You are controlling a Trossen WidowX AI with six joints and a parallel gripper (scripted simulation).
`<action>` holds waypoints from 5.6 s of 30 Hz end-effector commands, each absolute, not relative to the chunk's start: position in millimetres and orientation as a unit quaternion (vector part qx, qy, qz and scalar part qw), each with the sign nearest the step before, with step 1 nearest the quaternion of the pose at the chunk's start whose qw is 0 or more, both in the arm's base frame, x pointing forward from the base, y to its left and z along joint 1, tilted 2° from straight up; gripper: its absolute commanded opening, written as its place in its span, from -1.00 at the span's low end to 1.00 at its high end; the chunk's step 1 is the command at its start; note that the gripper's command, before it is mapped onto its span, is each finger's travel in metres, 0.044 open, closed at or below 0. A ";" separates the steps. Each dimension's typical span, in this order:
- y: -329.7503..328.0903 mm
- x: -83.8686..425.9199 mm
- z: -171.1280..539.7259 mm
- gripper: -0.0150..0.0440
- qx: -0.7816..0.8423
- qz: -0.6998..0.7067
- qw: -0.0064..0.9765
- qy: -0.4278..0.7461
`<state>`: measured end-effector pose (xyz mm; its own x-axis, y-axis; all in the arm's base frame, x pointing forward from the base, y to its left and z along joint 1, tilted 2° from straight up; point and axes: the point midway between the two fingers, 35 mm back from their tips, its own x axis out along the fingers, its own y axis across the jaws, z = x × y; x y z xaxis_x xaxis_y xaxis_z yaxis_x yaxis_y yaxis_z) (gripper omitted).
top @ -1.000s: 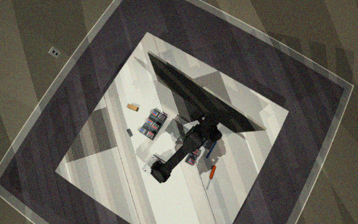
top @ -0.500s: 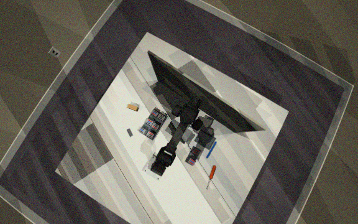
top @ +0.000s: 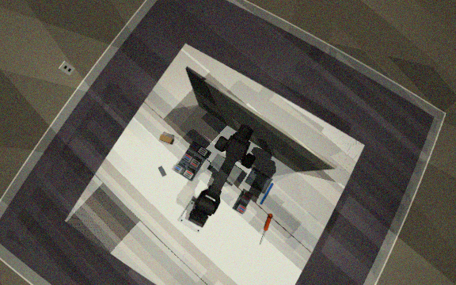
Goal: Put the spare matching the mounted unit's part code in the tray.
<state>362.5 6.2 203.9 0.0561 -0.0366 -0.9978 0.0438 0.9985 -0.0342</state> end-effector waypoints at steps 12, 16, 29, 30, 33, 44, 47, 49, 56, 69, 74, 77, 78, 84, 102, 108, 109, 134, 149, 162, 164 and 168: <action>150.6 312.3 140.2 1.00 -0.470 0.438 0.551 0.533; 159.8 305.5 135.3 1.00 -0.499 0.466 0.524 0.508; 163.7 307.8 115.3 0.64 -0.499 0.466 0.524 0.508; 165.3 308.4 105.9 0.56 -0.499 0.466 0.524 0.508; 167.0 308.8 95.3 0.53 -0.499 0.466 0.524 0.508; 166.3 310.5 91.4 0.53 -0.499 0.466 0.524 0.508; 166.4 311.3 86.6 0.53 -0.499 0.466 0.524 0.508; 166.5 311.7 83.3 0.53 -0.499 0.466 0.524 0.508; 166.6 313.2 71.8 0.53 -0.499 0.466 0.524 0.508; 166.1 314.8 50.3 0.53 -0.500 0.466 0.524 0.508; 165.7 315.1 42.1 0.53 -0.500 0.466 0.524 0.508; 165.5 315.1 37.1 0.53 -0.500 0.466 0.524 0.508; 165.4 315.1 35.5 0.53 -0.500 0.466 0.524 0.508; 164.6 315.0 25.8 0.53 -0.500 0.466 0.524 0.508; 164.2 314.7 16.5 0.08 -0.498 0.466 0.525 0.509; 164.2 314.7 16.5 -0.06 -0.498 0.466 0.525 0.509; 164.2 314.7 16.5 -0.08 -0.498 0.466 0.525 0.509; 165.6 311.6 90.7 -0.49 -0.499 0.466 0.524 0.508; 165.0 309.9 109.4 -0.49 -0.499 0.468 0.522 0.509; 160.4 304.0 168.2 -0.49 -0.499 0.466 0.524 0.508; 160.4 304.0 168.2 -0.49 -0.499 0.466 0.524 0.508; 153.9 308.1 168.6 -0.49 -0.499 0.466 0.525 0.508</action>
<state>304.2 159.1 164.6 0.0413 -0.0194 -0.9990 -0.9968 0.0671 -0.0425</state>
